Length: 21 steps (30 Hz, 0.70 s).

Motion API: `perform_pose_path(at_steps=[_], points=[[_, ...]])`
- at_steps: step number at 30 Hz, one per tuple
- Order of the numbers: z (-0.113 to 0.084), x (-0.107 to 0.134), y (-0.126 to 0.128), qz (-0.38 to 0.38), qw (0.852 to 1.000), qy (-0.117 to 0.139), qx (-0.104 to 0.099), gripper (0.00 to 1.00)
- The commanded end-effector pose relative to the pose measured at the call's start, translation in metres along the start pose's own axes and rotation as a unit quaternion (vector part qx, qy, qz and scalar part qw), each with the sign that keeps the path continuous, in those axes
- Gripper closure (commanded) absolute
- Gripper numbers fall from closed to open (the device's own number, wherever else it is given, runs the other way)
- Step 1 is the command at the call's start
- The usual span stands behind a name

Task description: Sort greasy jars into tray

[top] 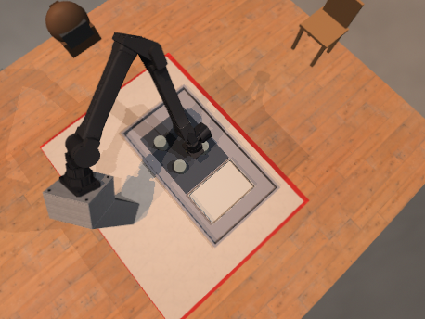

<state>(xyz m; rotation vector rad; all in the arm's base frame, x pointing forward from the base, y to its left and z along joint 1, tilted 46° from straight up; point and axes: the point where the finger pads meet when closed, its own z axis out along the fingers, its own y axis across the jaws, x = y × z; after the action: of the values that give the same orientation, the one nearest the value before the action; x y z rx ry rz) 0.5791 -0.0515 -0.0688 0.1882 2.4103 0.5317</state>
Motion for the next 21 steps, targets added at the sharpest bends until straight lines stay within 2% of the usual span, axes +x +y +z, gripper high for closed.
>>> perform_pose_path(at_steps=[1, 21], points=[[-0.0058, -0.0104, 0.0019, 0.002, 1.0, -0.007, 0.001, 1.0], [-0.0058, -0.0128, 0.0019, 0.002, 1.0, -0.007, 0.001, 1.0]])
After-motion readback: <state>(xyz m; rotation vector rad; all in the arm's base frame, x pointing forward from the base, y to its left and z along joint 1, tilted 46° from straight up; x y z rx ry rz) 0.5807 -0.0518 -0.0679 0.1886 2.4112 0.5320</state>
